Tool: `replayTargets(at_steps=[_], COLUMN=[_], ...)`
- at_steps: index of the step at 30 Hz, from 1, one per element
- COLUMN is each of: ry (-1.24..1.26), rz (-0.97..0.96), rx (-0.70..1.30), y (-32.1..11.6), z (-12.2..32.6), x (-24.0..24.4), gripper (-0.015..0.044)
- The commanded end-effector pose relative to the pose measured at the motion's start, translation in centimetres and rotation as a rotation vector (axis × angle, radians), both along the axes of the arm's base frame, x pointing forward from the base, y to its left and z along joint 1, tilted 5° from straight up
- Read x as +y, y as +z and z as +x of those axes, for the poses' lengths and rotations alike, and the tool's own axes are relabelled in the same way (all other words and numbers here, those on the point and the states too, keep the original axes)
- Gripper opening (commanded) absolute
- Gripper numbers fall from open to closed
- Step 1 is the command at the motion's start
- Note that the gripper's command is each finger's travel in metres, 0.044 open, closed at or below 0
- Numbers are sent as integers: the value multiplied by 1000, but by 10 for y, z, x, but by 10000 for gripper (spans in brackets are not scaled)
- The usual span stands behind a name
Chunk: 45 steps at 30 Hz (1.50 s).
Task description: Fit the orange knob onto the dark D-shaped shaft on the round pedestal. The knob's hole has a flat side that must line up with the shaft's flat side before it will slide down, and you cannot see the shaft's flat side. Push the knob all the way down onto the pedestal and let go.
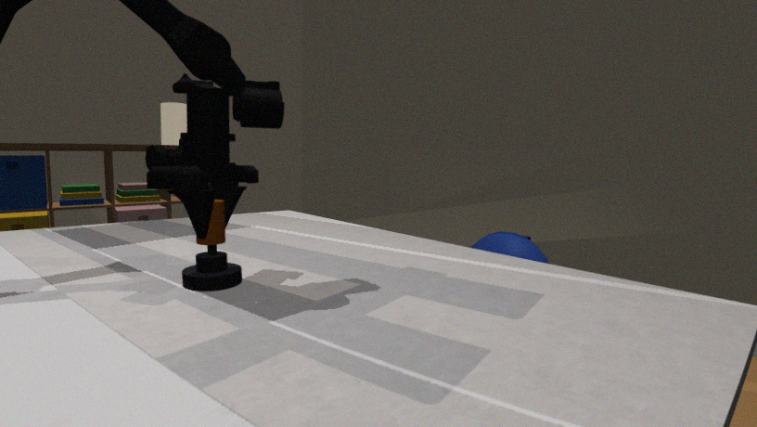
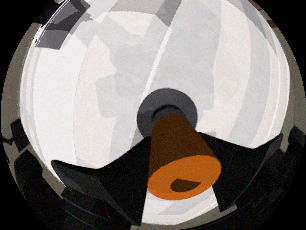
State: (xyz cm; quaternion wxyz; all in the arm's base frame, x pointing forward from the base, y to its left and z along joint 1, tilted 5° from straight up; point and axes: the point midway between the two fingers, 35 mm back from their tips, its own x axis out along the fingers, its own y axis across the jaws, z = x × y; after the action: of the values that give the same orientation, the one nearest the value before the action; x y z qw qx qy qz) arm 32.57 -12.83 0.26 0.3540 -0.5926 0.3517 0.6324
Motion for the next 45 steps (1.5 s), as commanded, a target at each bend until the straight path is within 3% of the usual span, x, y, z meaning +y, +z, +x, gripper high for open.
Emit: replayTargets(at_steps=[1, 11, 39, 45], ry=[4, 213, 213, 381], rz=[0, 9, 9, 17], rx=[-2, -8, -8, -14], y=[3, 3, 4, 4], z=[1, 2, 2, 2], x=[-1, -1, -1, -1], gripper=[0, 0, 0, 0])
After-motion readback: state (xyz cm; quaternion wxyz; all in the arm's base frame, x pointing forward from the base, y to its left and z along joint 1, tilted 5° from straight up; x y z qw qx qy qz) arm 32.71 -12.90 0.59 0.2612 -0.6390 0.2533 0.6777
